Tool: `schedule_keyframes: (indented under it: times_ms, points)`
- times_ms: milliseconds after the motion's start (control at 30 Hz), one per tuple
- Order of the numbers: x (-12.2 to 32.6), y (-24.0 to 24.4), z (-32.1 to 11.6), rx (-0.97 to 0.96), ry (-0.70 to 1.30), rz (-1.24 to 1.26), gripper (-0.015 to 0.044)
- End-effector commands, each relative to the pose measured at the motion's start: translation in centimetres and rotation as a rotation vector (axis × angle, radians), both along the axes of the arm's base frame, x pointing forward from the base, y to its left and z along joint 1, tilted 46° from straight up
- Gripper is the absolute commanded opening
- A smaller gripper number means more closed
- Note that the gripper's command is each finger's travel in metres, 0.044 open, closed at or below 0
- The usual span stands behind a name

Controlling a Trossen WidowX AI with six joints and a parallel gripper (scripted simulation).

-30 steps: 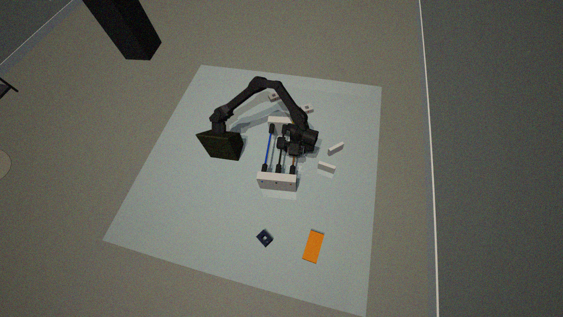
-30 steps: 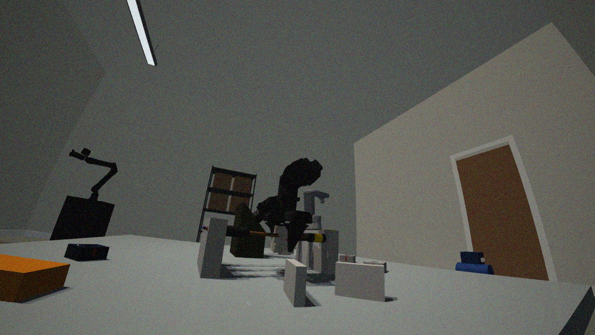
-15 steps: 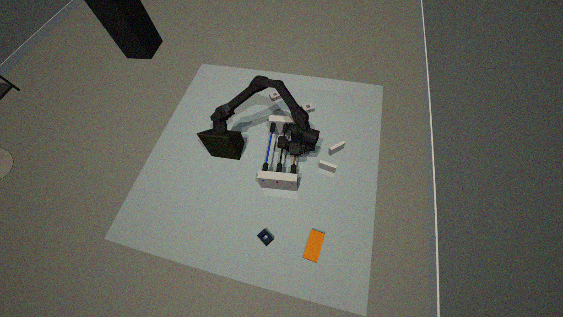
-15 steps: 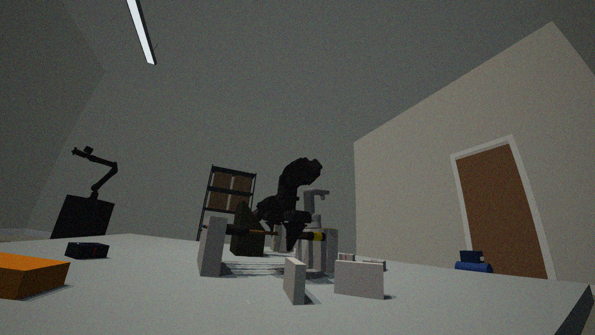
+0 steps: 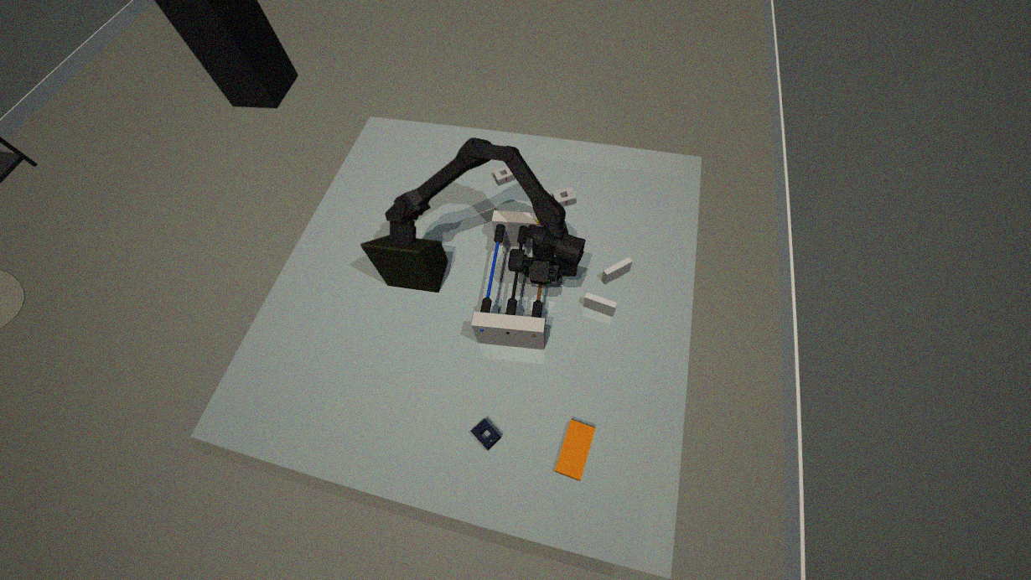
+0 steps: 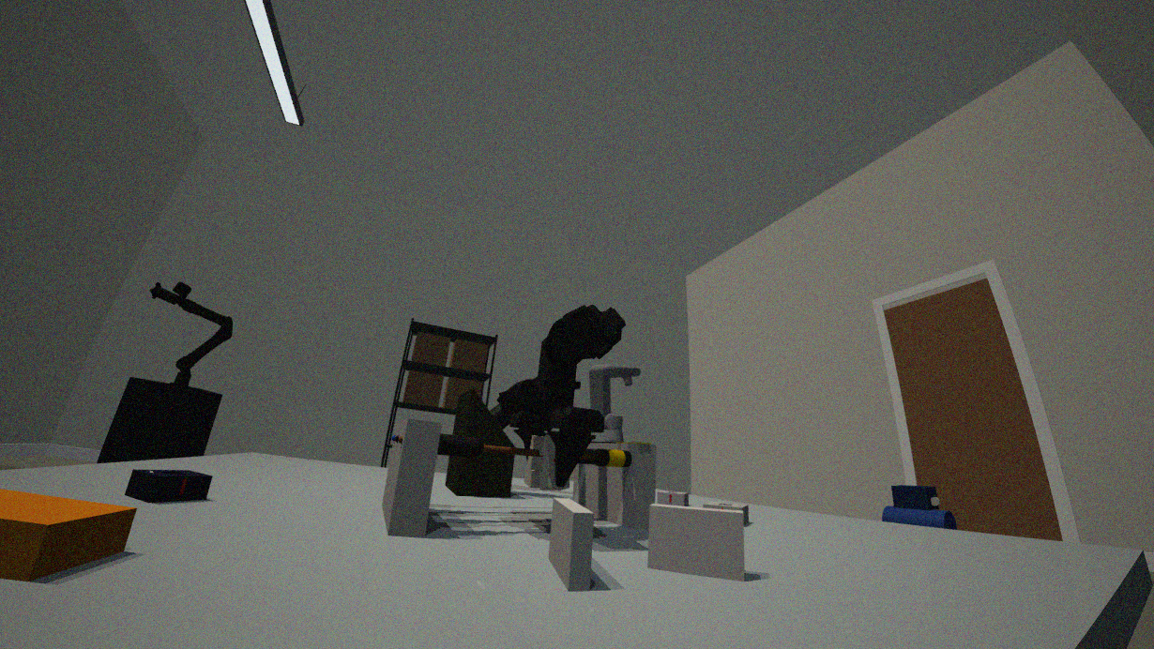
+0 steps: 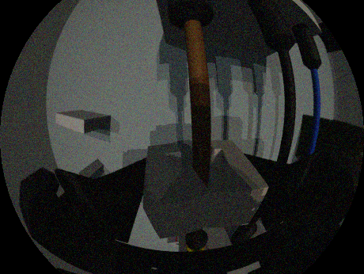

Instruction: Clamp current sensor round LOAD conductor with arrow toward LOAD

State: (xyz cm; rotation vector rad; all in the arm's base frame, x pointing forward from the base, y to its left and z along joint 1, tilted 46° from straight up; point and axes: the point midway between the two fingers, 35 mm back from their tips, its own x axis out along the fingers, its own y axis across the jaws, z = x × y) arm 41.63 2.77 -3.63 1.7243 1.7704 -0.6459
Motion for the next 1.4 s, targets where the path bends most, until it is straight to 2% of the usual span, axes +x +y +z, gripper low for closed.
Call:
schedule_keyframes:
  times_ms: [0, 167, 1367]
  points:
    - [0.00, -0.02, 0.02, 0.000, 0.000, 0.000, 0.0129]
    - [0.00, -0.02, 0.02, 0.000, 0.000, 0.000, 0.0000]
    - [0.00, -0.02, 0.02, 0.000, 0.000, 0.000, 0.0000]
